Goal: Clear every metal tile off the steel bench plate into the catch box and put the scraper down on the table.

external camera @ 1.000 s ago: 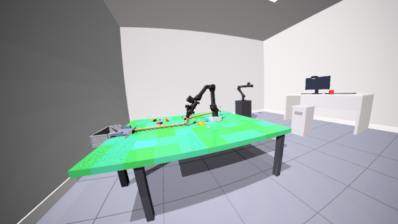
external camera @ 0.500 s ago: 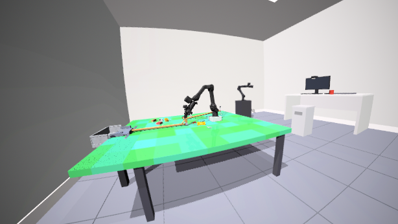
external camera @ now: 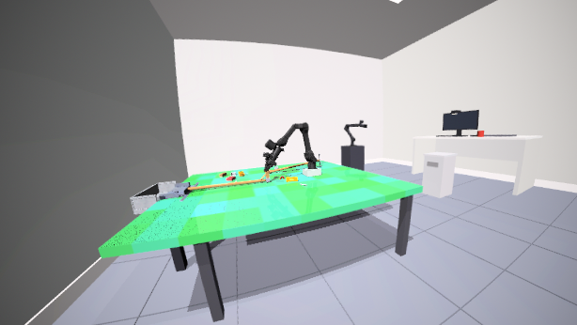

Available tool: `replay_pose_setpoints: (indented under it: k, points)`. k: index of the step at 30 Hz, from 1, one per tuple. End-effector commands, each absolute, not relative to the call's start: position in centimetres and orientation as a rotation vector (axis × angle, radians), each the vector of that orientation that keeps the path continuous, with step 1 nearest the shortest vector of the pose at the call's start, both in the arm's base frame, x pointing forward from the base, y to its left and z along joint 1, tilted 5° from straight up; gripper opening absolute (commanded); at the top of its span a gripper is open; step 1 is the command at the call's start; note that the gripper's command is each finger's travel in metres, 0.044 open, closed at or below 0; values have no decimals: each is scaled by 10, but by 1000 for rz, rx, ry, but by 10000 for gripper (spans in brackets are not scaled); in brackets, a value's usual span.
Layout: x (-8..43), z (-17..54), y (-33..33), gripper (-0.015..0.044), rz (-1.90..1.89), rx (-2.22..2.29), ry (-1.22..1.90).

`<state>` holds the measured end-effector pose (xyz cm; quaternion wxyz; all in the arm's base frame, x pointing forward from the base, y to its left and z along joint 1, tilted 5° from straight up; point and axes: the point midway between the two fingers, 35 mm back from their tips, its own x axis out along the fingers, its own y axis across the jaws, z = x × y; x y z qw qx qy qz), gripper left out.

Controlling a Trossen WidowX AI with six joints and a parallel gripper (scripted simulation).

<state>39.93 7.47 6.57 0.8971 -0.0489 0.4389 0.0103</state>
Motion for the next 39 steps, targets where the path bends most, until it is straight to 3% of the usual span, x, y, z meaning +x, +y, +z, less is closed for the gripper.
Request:
replay_pose_setpoints:
  k: [1,39]
  points:
    - [411,70,78,0,26,-101,892]
    - [459,74,88,0,26,-100,888]
